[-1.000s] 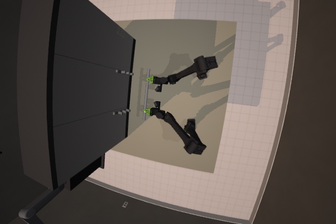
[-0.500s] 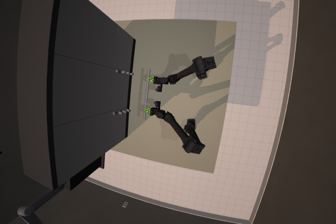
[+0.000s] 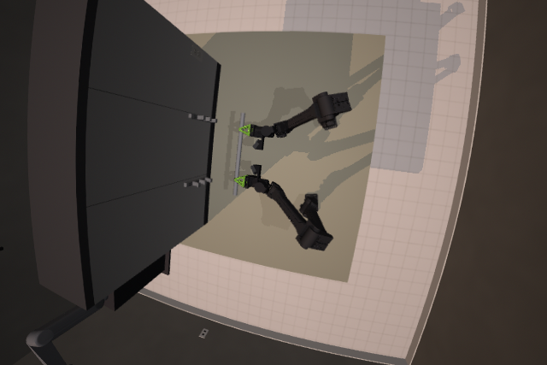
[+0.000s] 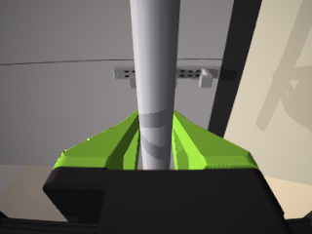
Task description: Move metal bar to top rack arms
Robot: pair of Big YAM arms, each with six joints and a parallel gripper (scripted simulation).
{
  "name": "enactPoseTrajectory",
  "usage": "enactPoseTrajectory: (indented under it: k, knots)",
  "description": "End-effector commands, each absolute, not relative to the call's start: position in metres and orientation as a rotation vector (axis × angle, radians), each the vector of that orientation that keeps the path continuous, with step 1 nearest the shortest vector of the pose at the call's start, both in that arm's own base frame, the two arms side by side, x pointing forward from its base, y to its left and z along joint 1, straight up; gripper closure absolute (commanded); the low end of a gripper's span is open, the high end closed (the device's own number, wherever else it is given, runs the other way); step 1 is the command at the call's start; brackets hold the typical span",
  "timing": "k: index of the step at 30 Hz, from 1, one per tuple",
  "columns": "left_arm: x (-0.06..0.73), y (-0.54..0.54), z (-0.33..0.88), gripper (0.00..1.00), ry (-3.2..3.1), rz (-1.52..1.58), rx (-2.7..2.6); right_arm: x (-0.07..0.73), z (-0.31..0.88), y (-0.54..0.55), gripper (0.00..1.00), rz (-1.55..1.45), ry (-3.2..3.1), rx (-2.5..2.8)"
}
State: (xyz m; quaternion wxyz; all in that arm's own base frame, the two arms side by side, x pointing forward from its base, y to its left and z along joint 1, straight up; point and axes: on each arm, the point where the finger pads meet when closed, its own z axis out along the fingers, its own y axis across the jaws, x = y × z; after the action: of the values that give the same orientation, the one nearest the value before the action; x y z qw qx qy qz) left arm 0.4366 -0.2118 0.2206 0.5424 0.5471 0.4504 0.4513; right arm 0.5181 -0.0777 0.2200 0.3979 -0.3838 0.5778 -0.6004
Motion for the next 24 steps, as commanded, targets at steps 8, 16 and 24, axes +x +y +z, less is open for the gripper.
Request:
enactPoseTrajectory:
  k: [8, 16, 24]
  knots:
    - [0.4415, -0.2100, 0.2344, 1.00, 1.065, 1.084, 1.248, 0.5157, 0.2348, -0.0831, 1.00, -1.542, 1.439, -0.920]
    - [0.4417, -0.2102, 0.2356, 1.00, 1.065, 1.084, 1.248, 0.5162, 0.2369, -0.0835, 1.00, -1.542, 1.439, -0.920]
    - [0.4418, -0.2103, 0.2365, 1.00, 1.065, 1.084, 1.248, 0.5166, 0.2386, -0.0838, 1.00, -1.542, 1.439, -0.920]
